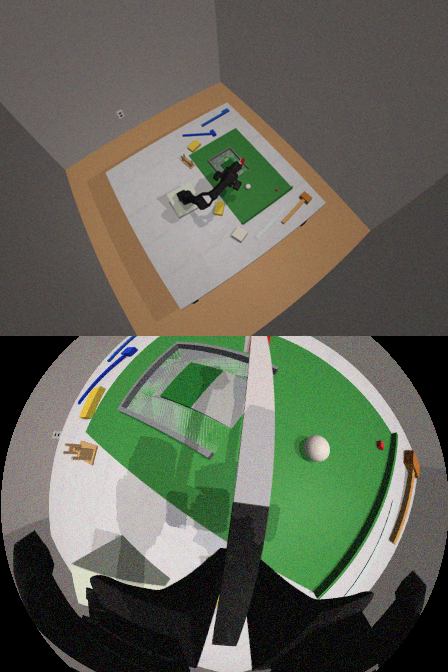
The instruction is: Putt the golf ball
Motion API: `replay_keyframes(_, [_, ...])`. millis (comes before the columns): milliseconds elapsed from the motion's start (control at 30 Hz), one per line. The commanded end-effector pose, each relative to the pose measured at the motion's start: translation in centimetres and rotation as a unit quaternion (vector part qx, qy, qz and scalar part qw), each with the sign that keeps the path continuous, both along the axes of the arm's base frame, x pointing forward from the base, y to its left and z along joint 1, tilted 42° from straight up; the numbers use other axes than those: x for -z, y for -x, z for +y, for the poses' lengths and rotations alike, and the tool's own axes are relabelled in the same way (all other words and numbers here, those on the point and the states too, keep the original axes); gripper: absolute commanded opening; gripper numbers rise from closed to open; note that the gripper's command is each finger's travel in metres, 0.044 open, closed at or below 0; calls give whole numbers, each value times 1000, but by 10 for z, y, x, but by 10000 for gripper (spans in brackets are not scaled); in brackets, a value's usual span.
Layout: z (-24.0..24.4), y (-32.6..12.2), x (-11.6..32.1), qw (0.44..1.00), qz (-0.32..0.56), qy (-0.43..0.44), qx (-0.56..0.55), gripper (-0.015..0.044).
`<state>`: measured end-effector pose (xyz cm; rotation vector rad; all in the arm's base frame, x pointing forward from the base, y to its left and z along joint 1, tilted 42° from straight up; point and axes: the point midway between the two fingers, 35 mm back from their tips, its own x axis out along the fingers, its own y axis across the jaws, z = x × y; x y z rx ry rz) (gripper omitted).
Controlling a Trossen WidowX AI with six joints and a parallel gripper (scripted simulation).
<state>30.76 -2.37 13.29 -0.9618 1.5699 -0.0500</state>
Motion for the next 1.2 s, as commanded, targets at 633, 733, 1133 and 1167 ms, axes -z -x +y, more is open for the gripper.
replay_keyframes(633, [-94, 49, -60, 972, -138, 36, 189, 0])
replay_keyframes(733, [-102, 48, -51, 972, -138, 36, 189, 0])
replay_keyframes(1133, [-120, 47, -32, 972, -138, 37, 188, 0])
replay_keyframes(1167, [-121, 47, -31, 972, -138, 37, 188, 0])
